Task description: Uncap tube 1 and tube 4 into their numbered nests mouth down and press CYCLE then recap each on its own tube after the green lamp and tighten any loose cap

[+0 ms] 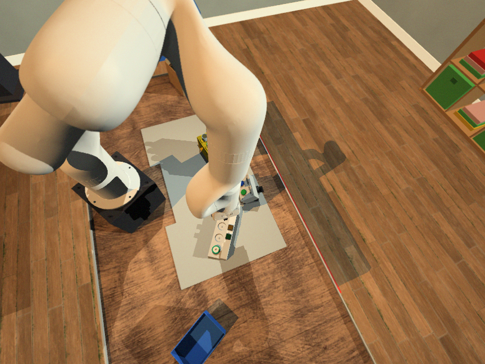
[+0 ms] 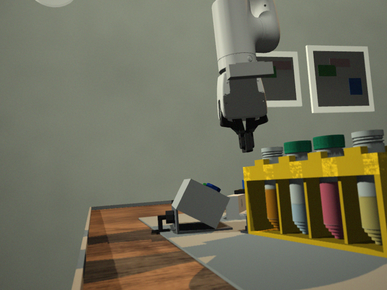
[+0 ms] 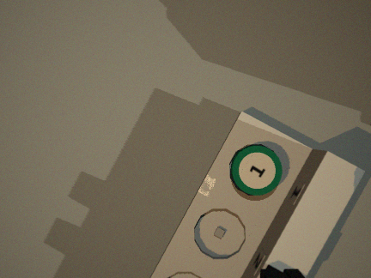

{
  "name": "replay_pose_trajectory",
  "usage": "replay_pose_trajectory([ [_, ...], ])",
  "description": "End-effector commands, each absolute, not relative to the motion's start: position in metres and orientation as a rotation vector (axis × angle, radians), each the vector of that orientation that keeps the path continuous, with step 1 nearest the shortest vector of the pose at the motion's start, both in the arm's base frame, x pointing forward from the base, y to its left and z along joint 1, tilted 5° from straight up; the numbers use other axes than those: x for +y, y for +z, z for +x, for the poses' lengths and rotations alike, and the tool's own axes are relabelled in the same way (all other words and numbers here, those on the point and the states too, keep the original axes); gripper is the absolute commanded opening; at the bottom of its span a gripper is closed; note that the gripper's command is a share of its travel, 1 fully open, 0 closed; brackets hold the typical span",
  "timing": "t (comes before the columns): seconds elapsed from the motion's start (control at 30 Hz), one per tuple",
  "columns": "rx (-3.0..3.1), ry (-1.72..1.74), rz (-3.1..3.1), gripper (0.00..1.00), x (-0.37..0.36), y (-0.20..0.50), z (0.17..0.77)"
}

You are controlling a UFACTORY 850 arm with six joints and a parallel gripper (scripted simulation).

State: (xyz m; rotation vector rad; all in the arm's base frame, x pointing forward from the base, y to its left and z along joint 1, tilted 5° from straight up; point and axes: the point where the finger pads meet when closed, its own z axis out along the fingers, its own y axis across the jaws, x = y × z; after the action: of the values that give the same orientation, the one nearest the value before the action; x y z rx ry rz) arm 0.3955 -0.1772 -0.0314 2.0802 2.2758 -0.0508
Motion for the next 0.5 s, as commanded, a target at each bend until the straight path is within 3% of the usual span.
replay_pose_trajectory([
  [0.0, 2.200, -0.010, 2.120, 0.00, -0.166, -0.035, 0.405],
  [0.47, 2.200, -0.010, 2.120, 0.00, -0.096, -0.051, 0.448],
])
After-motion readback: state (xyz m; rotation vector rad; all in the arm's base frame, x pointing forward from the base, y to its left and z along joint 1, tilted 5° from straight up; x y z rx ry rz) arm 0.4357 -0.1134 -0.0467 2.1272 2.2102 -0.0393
